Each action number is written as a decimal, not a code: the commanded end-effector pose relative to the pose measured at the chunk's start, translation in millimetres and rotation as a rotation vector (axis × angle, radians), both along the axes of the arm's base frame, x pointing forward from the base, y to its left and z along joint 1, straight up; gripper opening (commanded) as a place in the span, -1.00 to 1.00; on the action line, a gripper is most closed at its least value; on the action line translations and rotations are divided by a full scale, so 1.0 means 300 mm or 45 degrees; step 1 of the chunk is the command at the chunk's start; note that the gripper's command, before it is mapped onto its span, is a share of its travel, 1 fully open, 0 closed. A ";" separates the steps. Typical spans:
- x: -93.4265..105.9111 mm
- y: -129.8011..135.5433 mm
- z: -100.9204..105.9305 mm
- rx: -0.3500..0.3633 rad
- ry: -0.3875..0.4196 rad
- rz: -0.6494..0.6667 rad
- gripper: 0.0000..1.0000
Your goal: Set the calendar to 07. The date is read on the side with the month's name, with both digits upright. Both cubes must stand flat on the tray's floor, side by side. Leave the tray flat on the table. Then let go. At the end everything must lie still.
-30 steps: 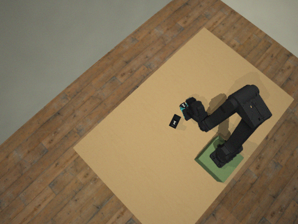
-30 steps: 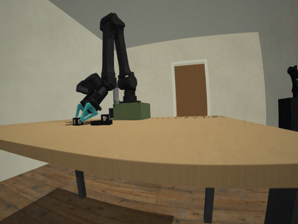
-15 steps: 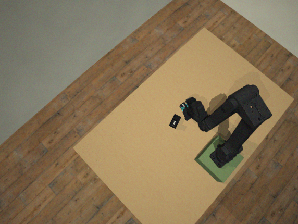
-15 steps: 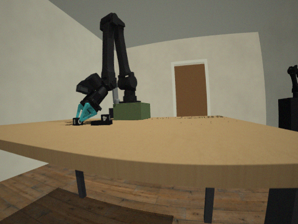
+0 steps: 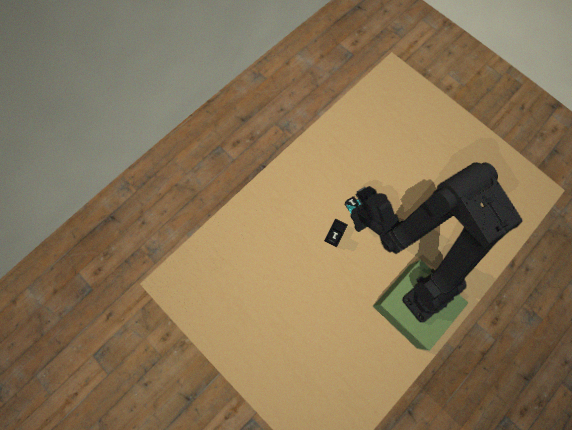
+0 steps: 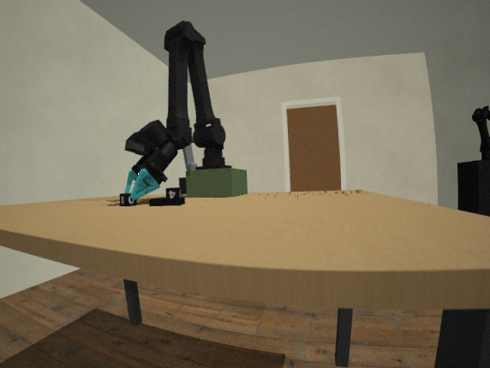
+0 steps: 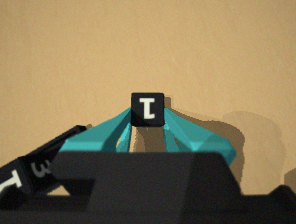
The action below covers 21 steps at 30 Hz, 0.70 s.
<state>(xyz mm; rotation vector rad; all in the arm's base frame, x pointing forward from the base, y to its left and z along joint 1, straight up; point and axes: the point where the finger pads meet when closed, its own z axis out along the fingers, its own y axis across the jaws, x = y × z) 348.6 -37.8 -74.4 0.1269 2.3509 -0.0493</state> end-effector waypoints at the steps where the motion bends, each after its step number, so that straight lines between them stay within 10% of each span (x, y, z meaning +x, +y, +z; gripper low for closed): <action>1: 0.033 0.007 0.007 0.003 -0.034 0.001 -0.46; 21: 0.020 0.008 0.038 0.004 -0.023 0.001 -0.46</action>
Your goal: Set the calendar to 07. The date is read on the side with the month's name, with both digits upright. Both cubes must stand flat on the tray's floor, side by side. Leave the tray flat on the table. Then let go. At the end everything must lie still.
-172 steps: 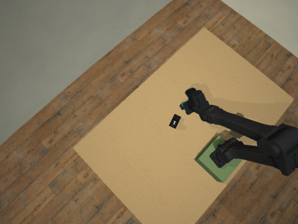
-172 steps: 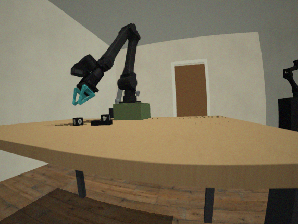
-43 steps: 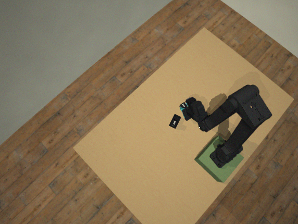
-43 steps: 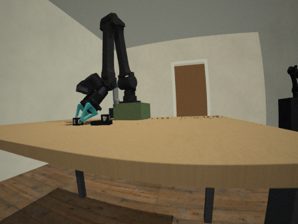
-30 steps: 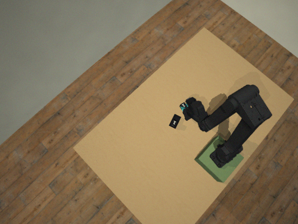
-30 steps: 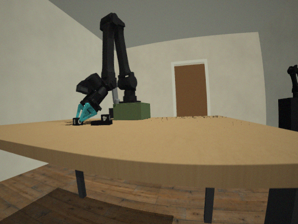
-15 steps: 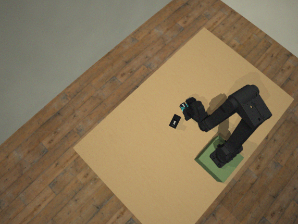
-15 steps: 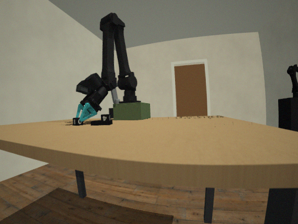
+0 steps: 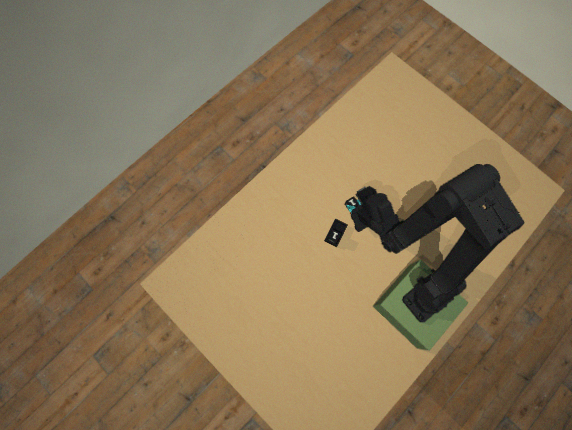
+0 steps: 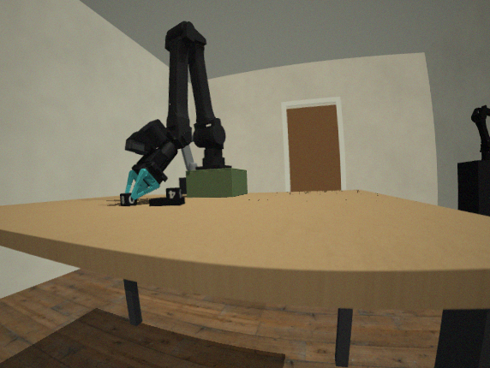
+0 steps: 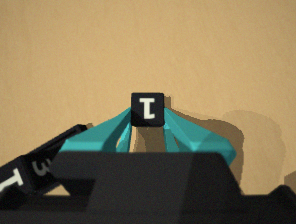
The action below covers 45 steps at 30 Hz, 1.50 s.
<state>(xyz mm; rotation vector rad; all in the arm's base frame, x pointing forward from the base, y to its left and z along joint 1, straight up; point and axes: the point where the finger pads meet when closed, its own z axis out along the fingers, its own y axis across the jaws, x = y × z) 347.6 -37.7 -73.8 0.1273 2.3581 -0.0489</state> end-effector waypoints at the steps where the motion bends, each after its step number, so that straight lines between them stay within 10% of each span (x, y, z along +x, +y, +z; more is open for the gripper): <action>1: 0.023 0.008 0.036 0.003 -0.032 0.001 -0.46; 16: 0.076 -0.001 0.256 -0.002 -0.072 0.000 -0.46; 39: 0.084 -0.003 0.291 0.000 -0.043 0.000 -0.46; 45: 0.099 -0.005 0.295 0.015 0.113 0.001 -0.46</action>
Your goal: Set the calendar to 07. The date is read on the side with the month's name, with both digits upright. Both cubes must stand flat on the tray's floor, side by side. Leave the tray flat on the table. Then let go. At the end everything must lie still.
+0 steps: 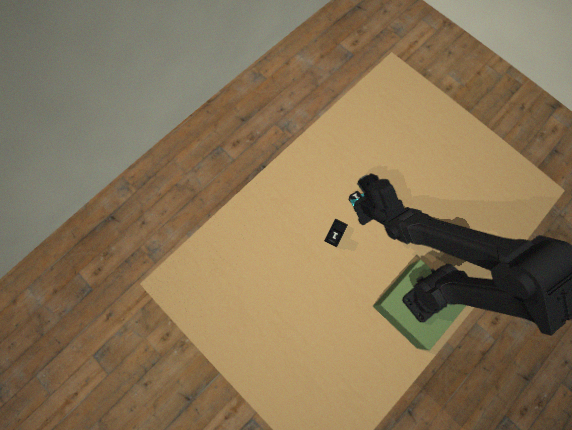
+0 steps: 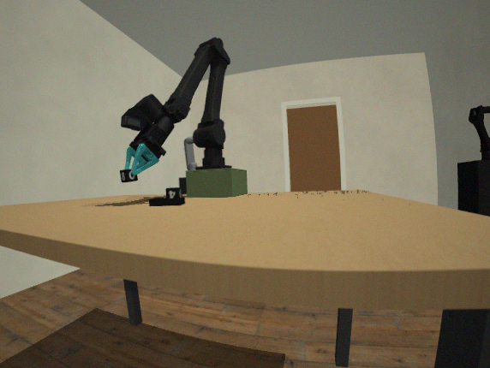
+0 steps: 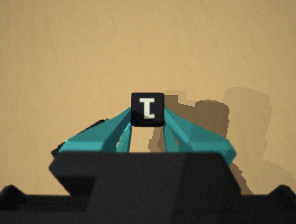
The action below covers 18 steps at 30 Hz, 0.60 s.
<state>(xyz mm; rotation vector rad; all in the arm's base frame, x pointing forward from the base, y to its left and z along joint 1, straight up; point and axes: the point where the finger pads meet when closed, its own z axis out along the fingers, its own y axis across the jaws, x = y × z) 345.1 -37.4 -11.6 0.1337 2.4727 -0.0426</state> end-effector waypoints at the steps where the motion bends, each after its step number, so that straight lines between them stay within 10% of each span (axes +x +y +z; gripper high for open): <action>1: 0.108 -0.006 0.090 0.002 -0.003 0.001 -0.46; 18: 0.102 -0.006 0.067 0.029 0.262 0.003 -0.46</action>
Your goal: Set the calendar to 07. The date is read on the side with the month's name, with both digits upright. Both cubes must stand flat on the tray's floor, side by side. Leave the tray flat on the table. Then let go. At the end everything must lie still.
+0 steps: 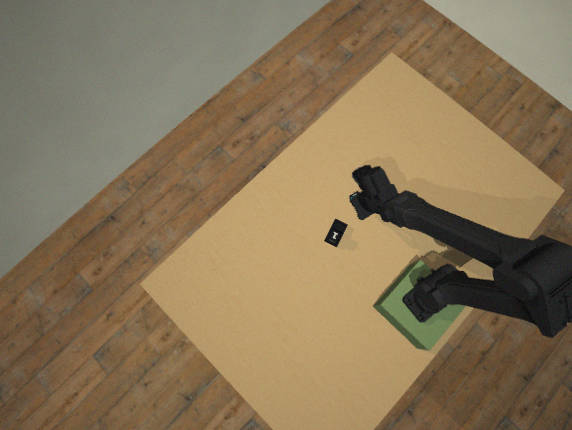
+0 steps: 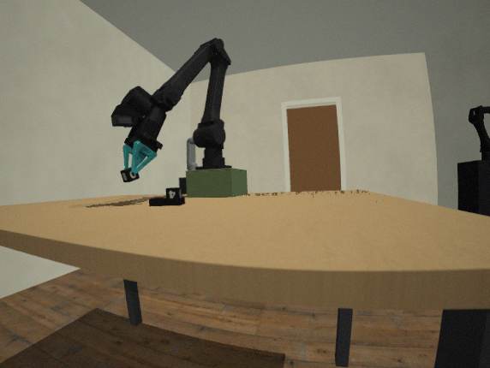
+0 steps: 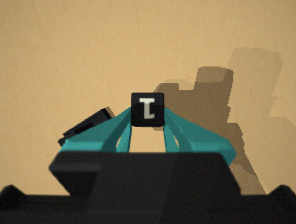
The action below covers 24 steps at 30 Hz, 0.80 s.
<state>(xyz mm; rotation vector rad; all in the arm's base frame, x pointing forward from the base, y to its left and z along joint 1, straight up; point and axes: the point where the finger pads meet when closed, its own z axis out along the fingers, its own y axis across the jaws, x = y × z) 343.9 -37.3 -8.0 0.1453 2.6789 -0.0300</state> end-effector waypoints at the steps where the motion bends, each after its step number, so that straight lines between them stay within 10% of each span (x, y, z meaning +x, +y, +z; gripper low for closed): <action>1: 0.108 -0.007 0.055 0.005 0.038 0.004 -0.46; 24: 0.112 -0.008 0.054 0.052 0.497 0.010 -0.46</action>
